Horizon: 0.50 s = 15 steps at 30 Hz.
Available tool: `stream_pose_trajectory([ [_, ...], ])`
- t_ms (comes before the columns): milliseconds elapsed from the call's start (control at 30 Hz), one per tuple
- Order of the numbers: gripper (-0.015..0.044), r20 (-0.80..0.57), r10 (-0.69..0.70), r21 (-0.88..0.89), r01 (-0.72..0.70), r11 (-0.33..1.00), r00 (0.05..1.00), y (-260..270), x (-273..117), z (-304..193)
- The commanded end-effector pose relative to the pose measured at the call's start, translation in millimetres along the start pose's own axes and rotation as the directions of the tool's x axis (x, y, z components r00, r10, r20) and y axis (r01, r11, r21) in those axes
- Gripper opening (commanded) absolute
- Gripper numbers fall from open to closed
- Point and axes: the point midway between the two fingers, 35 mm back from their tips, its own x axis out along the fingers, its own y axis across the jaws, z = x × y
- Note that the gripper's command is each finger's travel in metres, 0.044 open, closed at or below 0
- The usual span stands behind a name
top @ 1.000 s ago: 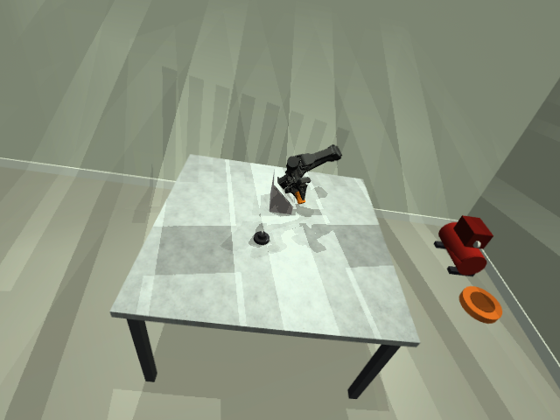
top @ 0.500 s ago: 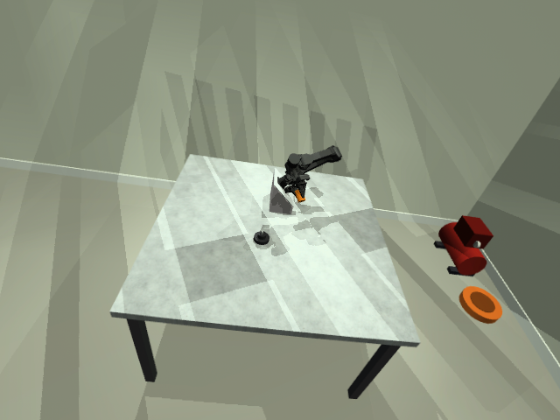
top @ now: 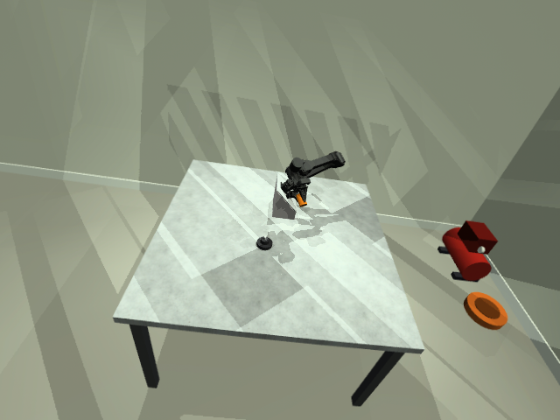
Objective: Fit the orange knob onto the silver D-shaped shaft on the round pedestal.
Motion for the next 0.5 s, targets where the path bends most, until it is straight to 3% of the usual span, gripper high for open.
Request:
stream_pose_trajectory([
  [0, 0.0, -0.003, 0.019, -0.001, -0.019, 1.0, 1.0, -0.6, 10.3, -1.5],
  [467, 0.0, 0.0, 0.003, 0.0, -0.003, 1.0, 1.0, -0.2, -0.5, -0.1],
])
